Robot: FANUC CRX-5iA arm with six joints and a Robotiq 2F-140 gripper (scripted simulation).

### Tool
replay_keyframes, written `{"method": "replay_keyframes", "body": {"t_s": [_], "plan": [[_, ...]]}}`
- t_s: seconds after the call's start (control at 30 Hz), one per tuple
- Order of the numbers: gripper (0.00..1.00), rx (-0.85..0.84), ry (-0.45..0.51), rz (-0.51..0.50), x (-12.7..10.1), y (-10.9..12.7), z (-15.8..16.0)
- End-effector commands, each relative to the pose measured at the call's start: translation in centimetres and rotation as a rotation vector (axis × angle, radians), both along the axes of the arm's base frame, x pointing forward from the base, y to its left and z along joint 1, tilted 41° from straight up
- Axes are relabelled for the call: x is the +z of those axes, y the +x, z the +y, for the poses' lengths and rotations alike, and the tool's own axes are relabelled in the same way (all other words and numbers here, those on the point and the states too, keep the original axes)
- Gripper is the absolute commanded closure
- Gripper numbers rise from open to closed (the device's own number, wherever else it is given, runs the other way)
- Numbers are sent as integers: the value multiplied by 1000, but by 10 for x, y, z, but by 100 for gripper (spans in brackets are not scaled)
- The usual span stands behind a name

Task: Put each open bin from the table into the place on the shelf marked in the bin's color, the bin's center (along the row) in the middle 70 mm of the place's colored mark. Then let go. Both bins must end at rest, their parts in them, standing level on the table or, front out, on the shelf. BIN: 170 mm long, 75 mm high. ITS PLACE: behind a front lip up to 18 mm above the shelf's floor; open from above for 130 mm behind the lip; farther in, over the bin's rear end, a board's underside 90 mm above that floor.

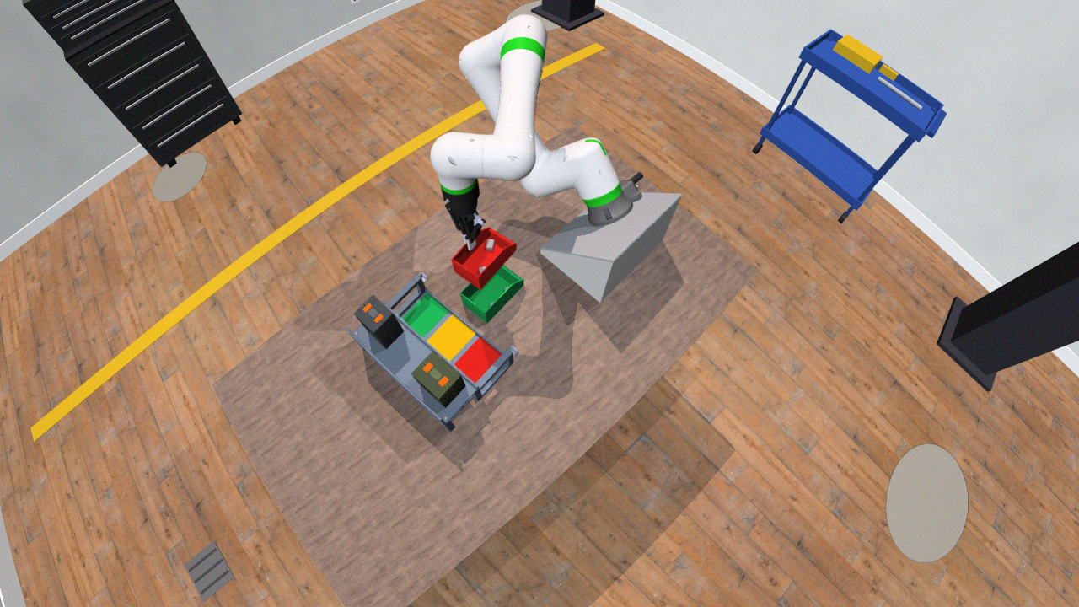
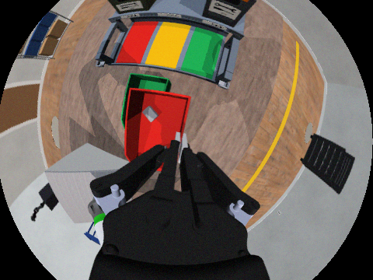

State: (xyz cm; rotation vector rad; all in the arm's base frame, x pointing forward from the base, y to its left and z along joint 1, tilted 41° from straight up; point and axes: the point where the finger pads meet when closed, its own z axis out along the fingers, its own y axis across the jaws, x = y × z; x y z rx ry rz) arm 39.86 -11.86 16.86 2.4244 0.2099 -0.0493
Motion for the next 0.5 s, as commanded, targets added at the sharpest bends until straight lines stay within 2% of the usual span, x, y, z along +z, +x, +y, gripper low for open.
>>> {"method": "replay_keyframes", "body": {"t_s": [0.0, 0.47], "plan": [[100, -3, 0, -3, -8, 1, 10], [100, -16, 0, -14, -39, 3, 46]]}}
